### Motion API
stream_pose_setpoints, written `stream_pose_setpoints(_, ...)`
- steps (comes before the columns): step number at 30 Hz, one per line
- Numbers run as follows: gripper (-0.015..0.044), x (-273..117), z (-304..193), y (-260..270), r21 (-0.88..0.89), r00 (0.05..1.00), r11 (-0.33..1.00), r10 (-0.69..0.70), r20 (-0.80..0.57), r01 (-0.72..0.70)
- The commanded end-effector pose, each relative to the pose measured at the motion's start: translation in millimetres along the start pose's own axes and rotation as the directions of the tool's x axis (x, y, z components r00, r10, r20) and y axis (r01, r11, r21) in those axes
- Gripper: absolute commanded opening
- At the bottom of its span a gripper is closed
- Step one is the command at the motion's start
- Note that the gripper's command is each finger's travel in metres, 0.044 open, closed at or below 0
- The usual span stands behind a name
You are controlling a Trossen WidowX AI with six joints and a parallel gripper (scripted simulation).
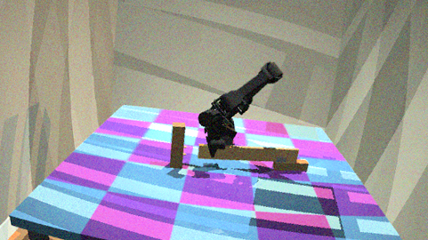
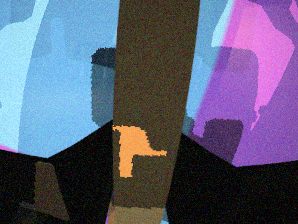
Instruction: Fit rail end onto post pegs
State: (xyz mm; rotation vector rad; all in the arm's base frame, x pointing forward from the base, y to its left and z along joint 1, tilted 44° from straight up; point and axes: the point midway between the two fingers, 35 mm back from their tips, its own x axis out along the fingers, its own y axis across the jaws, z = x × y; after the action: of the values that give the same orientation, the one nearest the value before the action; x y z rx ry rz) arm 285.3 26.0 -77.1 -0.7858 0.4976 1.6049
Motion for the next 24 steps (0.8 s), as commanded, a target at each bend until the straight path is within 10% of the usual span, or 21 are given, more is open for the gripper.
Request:
stream_pose_setpoints(1,0.0000,-3.3,-3.8,-1.5,0.000,1.000,1.000,-0.008,-0.005,0.008)
stream_pose_setpoints(24,0.0000,-2.3,-10.3,-1.8,0.000,1.000,1.000,-0.008,-0.006,0.008)
